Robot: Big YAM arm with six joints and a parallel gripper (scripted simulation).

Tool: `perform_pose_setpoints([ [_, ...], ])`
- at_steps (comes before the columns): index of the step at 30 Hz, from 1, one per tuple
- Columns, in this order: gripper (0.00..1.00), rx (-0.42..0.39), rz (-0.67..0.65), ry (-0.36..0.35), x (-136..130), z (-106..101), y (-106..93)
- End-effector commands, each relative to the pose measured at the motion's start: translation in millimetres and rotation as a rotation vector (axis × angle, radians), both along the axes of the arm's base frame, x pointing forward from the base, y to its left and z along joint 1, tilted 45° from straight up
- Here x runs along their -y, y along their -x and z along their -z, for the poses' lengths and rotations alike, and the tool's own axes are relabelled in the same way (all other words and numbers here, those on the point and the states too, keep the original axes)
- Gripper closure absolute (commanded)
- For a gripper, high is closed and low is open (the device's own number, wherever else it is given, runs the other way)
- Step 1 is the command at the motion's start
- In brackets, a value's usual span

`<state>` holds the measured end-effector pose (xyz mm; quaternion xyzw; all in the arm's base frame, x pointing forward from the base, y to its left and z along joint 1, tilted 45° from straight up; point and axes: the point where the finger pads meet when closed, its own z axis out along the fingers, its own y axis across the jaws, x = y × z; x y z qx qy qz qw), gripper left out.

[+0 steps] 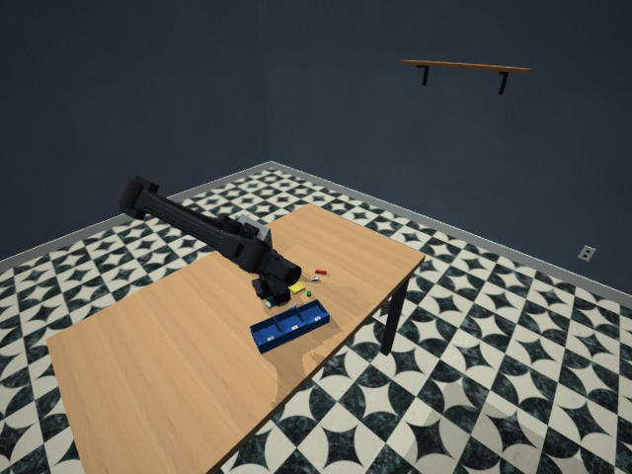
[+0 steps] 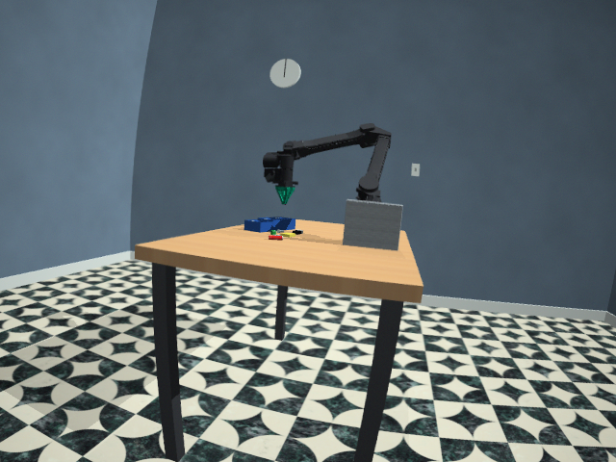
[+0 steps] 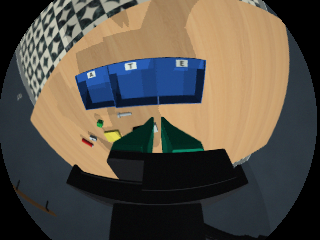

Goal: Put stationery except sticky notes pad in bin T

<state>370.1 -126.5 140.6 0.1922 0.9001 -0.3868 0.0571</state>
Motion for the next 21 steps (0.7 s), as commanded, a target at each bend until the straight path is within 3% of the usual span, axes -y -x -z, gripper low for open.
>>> perform_pose_setpoints([
  [1, 0.90, 0.045, -0.051, -0.005, 29, -32, -25.5],
  [6, 0.90, 0.015, -0.051, -0.005, 65, -30, -32.2],
  [9, 0.90, 0.018, -0.051, -0.004, 65, -31, -32.3],
  [11, 0.90, 0.018, -0.085, -0.004, 51, -31, -39.1],
  [21, 0.90, -0.011, -0.078, -0.008, 52, -19, -22.6],
])
